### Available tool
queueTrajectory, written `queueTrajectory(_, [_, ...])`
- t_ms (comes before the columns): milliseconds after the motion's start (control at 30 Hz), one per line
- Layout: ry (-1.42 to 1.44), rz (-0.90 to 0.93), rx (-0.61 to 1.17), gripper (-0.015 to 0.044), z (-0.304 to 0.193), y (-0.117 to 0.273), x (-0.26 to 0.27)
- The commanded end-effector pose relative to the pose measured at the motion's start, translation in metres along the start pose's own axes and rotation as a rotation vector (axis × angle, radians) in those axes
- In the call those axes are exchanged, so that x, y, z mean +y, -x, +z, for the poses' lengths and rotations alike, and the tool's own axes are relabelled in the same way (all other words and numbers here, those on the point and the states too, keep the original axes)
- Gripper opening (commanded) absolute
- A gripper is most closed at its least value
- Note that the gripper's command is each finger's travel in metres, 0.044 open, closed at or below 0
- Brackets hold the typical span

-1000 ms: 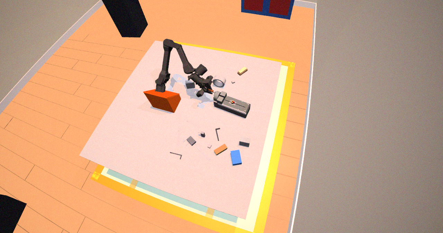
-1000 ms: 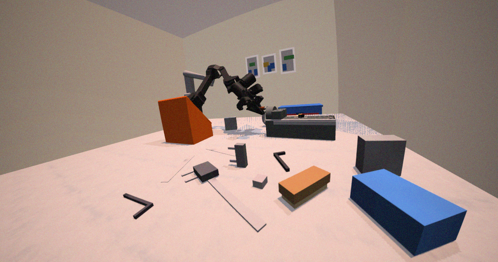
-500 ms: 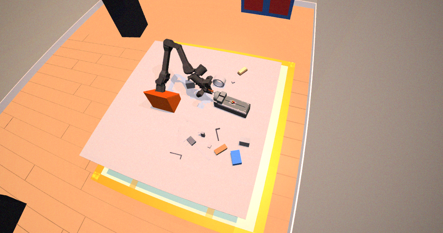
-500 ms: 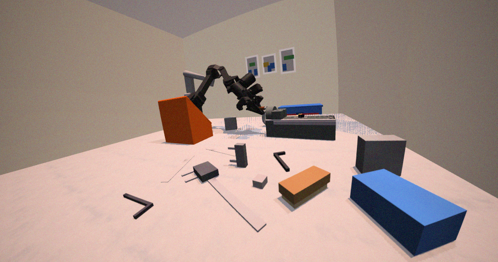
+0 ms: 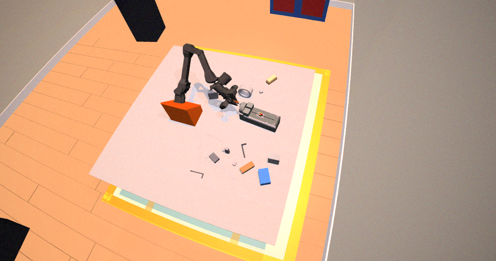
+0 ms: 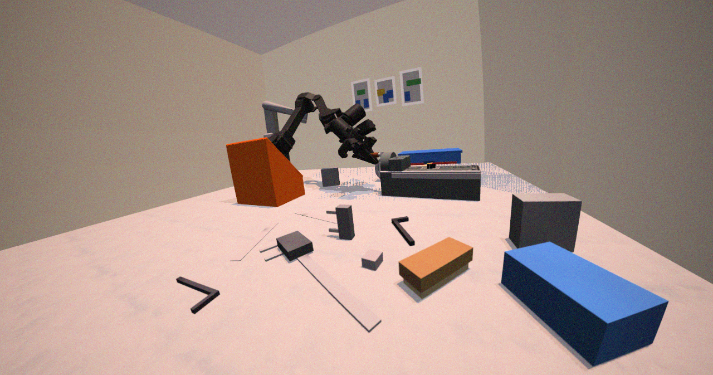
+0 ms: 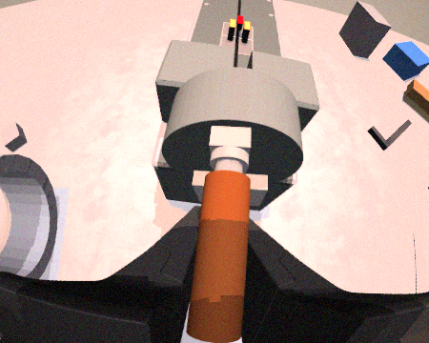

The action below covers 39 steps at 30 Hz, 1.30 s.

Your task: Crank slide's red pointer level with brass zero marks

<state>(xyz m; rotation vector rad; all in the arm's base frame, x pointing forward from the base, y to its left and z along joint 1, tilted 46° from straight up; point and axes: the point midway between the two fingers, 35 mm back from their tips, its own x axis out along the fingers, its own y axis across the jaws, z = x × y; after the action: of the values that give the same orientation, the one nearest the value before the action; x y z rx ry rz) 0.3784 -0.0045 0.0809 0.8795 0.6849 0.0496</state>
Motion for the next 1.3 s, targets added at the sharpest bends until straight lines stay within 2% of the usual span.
queueTrajectory(0, [-0.012, -0.023, -0.007, 0.0, 0.0008, 0.0014, -0.0091])
queueTrajectory(1267, [-0.012, -0.024, -0.007, 0.0, -0.0001, 0.0005, -0.0131])
